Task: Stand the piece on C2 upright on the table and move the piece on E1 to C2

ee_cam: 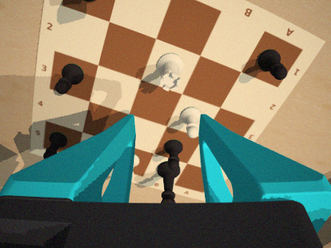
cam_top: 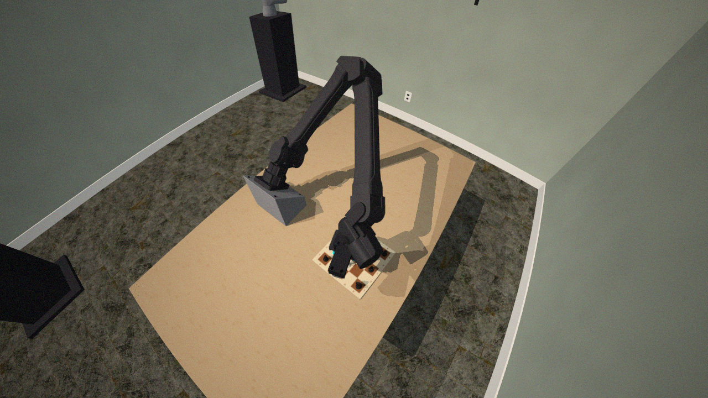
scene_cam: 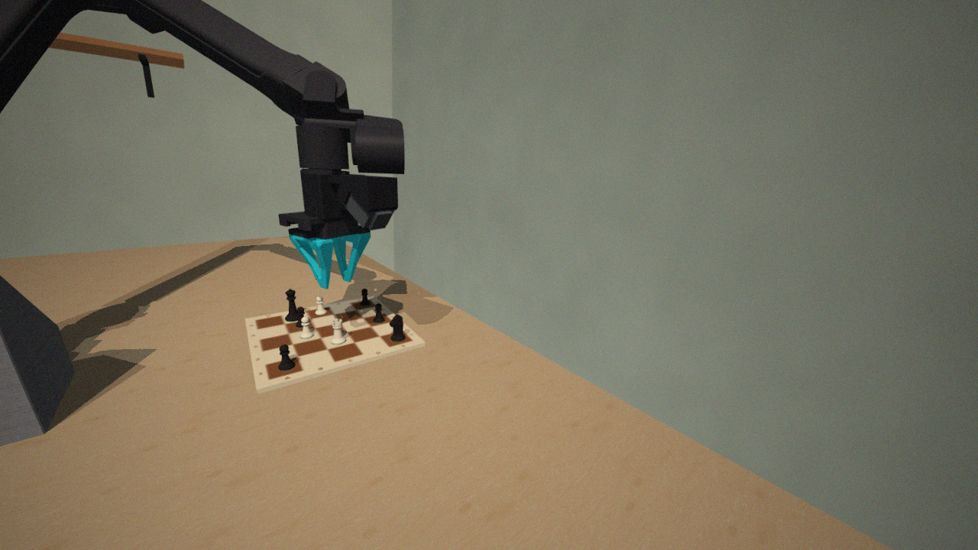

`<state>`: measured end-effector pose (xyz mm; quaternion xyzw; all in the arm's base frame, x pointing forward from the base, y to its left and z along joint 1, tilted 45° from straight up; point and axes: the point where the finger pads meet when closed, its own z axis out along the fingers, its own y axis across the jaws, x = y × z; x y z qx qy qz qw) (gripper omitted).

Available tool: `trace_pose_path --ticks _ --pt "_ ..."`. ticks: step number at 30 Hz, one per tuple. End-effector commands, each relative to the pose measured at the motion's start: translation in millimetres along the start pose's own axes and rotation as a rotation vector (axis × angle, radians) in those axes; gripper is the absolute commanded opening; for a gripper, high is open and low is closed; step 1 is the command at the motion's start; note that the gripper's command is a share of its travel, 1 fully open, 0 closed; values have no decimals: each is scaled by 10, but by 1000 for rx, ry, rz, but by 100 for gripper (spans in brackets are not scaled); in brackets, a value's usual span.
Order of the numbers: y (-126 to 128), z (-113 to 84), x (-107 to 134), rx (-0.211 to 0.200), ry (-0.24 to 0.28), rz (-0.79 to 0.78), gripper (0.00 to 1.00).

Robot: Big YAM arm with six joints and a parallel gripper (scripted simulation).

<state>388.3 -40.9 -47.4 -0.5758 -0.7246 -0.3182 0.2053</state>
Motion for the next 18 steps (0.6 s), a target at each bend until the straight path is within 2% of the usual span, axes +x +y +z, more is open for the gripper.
trace_pose_path --ticks 1,6,7,9,18 --pt "0 165 28 21 10 4 36" --pt "1 210 28 21 10 4 36" --pt "91 188 -1 10 1 -9 36" --pt "-4 260 30 21 10 4 36" --pt "5 397 29 20 9 2 36"
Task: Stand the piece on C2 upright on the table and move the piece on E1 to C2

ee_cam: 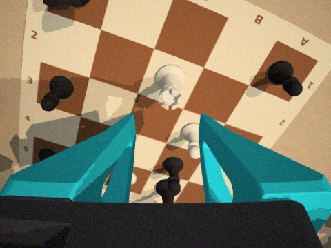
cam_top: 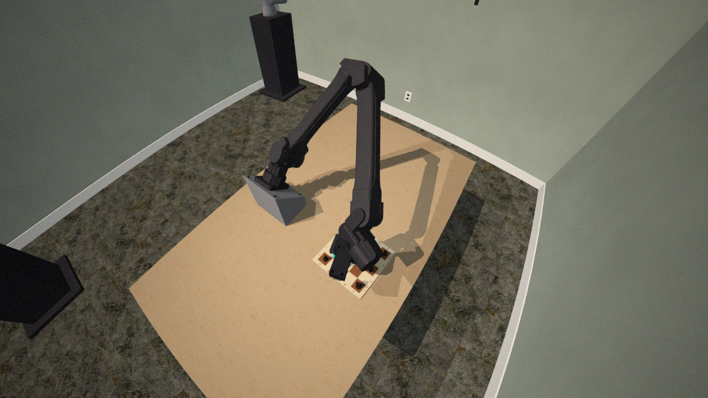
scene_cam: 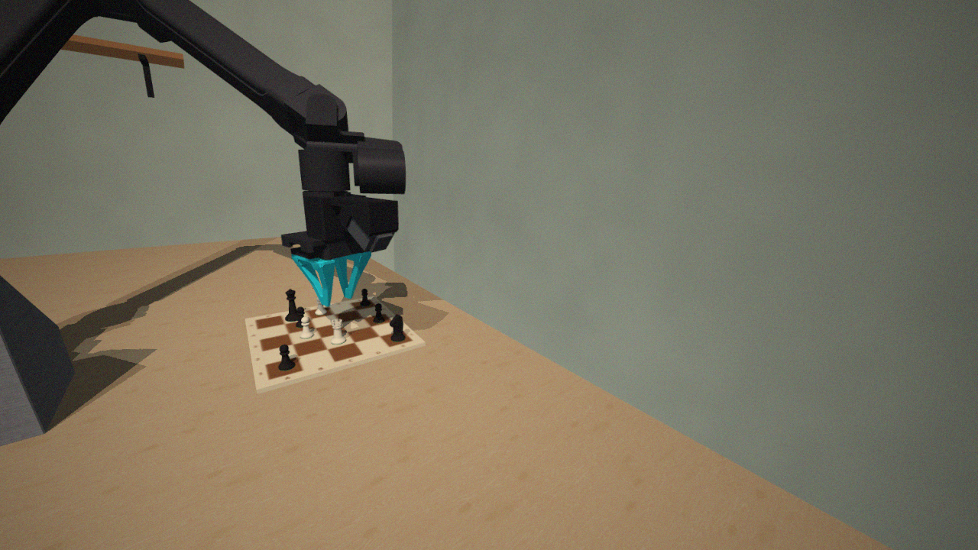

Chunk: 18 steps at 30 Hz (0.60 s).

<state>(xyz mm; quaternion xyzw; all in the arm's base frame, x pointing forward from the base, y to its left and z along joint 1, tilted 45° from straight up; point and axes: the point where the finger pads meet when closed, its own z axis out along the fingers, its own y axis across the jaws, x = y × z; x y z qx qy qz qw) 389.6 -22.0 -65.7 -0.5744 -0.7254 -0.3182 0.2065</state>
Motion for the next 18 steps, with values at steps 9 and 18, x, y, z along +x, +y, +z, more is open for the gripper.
trace_pose_path --ticks 9,18 --pt "-3 219 27 19 8 6 36" --pt "8 262 28 19 8 6 36"
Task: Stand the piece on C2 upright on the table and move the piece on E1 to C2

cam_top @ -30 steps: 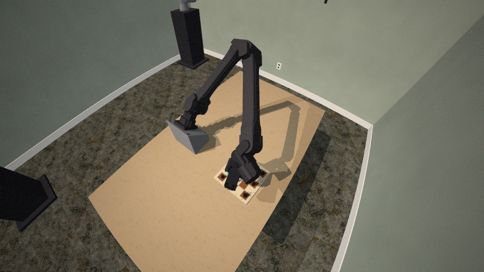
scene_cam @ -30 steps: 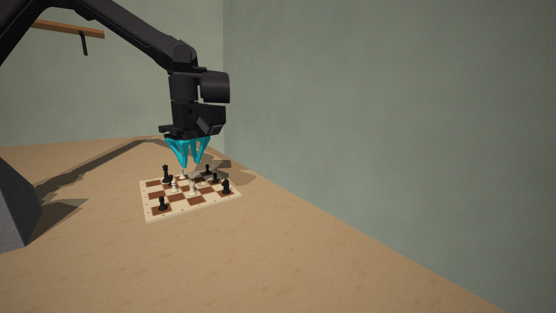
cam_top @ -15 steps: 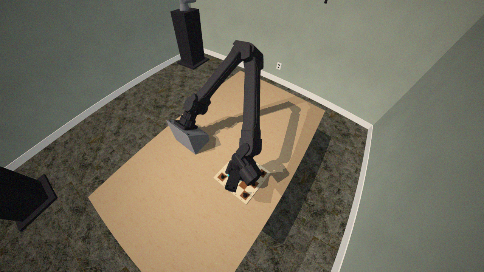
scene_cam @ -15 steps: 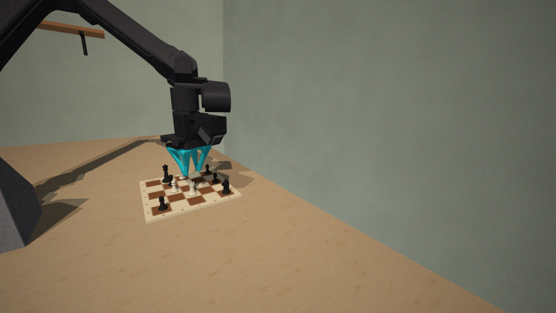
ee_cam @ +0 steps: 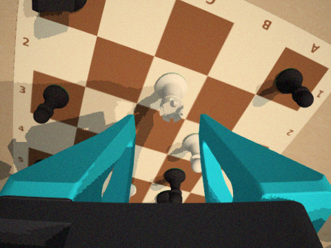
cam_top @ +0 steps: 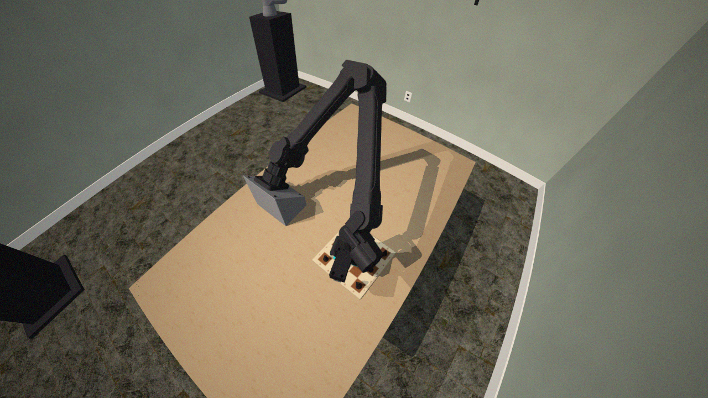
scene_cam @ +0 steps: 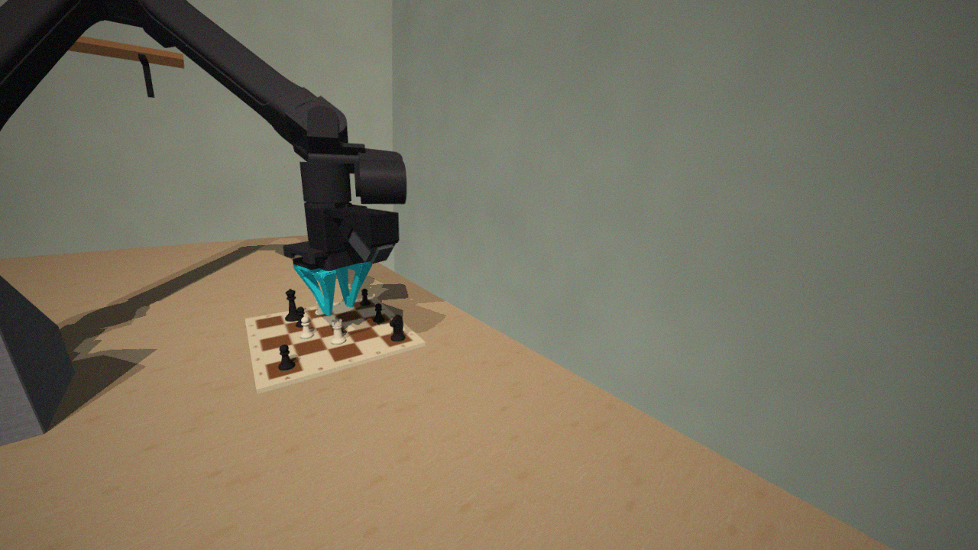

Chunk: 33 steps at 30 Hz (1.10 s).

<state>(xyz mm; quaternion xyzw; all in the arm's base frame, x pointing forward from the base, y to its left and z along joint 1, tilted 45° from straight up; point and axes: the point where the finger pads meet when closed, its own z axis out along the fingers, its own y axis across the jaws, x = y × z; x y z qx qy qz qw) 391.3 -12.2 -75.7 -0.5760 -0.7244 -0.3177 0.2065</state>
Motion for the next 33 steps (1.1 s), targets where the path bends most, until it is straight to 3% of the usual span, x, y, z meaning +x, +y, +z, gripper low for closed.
trace_pose_path --ticks 1,33 --pt "17 119 22 17 7 -1 36" --pt "-5 123 36 24 12 6 36"
